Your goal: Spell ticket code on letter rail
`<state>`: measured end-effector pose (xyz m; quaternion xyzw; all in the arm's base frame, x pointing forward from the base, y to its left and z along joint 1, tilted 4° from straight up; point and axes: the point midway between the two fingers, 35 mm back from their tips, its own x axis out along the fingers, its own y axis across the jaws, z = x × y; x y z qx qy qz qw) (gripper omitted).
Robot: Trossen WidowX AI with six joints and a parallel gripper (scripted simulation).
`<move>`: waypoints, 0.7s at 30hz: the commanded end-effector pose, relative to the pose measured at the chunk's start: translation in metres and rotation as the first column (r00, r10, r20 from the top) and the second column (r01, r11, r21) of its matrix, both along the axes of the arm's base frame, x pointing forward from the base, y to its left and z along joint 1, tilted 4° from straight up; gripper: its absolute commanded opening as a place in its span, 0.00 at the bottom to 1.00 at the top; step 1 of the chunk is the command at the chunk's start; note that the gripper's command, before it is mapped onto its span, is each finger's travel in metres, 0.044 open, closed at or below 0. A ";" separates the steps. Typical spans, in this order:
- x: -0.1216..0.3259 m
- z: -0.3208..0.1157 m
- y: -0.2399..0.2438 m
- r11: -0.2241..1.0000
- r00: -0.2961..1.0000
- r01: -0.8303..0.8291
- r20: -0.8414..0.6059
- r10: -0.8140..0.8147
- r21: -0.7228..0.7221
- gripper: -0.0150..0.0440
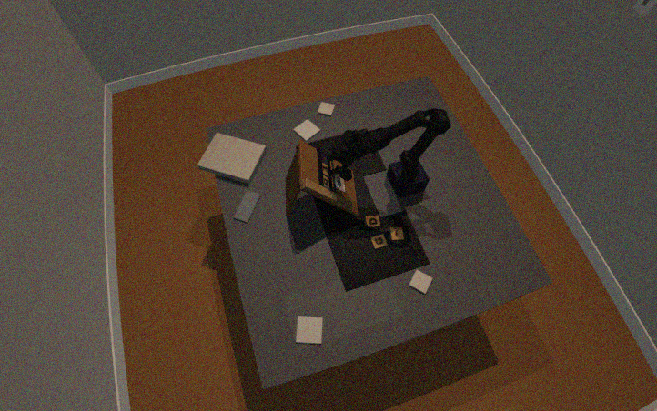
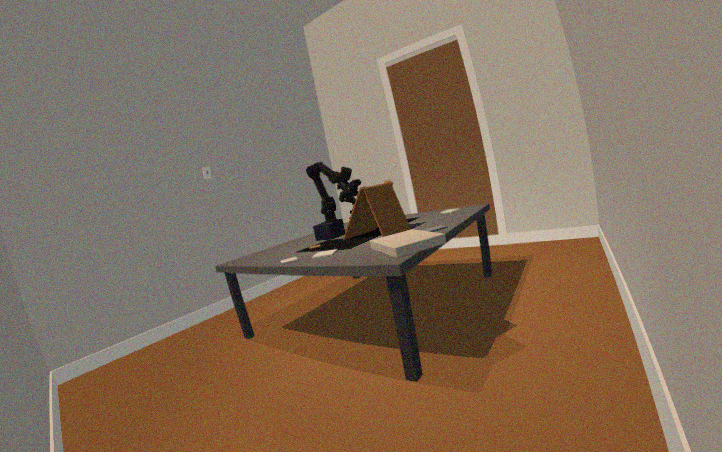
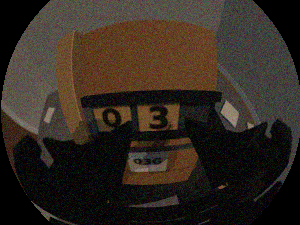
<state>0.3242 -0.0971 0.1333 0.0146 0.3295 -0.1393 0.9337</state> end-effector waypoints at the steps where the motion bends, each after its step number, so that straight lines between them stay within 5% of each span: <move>1: -0.002 0.002 0.001 1.000 1.000 0.007 0.001 -0.007 0.002 0.75; 21: -0.011 0.009 0.004 1.000 1.000 0.007 0.000 -0.007 0.002 0.75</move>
